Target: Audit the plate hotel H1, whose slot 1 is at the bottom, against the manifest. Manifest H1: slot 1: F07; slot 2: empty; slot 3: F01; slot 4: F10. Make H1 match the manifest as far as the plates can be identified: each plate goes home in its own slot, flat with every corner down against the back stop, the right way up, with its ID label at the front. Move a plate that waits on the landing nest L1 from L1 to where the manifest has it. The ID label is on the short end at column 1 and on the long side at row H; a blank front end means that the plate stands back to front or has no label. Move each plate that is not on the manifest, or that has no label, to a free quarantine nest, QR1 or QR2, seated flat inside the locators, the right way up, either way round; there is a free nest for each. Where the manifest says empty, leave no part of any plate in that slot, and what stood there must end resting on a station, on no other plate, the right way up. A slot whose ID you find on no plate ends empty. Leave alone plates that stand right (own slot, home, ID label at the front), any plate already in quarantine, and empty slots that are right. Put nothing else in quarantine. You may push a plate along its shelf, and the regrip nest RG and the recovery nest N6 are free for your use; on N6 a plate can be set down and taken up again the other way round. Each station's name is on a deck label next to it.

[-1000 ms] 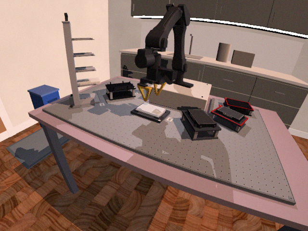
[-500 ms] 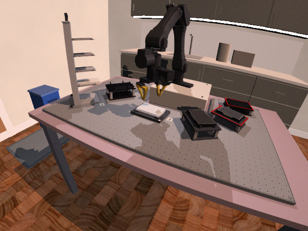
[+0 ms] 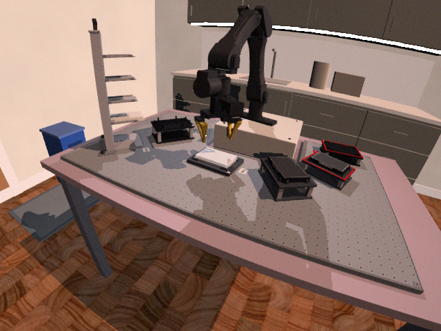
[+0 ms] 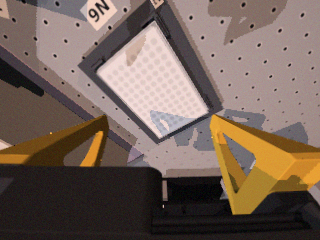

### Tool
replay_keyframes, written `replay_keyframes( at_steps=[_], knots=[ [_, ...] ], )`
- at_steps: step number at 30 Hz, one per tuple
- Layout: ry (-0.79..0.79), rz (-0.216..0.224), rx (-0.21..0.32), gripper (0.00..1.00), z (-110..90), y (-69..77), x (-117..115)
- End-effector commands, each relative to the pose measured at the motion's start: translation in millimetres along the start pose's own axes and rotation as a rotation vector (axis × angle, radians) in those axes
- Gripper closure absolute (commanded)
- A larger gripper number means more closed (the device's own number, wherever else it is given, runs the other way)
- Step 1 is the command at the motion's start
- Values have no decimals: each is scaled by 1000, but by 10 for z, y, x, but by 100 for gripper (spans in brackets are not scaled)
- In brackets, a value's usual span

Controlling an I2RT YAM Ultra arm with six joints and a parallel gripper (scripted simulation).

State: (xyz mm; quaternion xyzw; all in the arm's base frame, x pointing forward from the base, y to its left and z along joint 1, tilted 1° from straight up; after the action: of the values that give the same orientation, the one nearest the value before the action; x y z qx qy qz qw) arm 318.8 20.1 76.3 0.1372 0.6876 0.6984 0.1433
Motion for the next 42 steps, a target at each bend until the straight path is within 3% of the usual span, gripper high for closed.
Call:
replay_keyframes(
  at_steps=[1,42],
  knots=[
    [-104,-2,-2,0,1,30,2],
    [-780,-1,-2,0,1,30,2]
  ],
)
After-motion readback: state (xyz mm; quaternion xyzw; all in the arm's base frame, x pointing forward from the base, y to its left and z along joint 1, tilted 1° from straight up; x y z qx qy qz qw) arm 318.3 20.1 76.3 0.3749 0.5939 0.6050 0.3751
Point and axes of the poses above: the point where the finger pads meet when closed, its own y axis back along the fingers, its own x axis across the jaws, z = x × y, the point moved 7 cm from there along y, back along the fingers, and after that the axes turned 6 degrees about y, right-handed, at the moved point
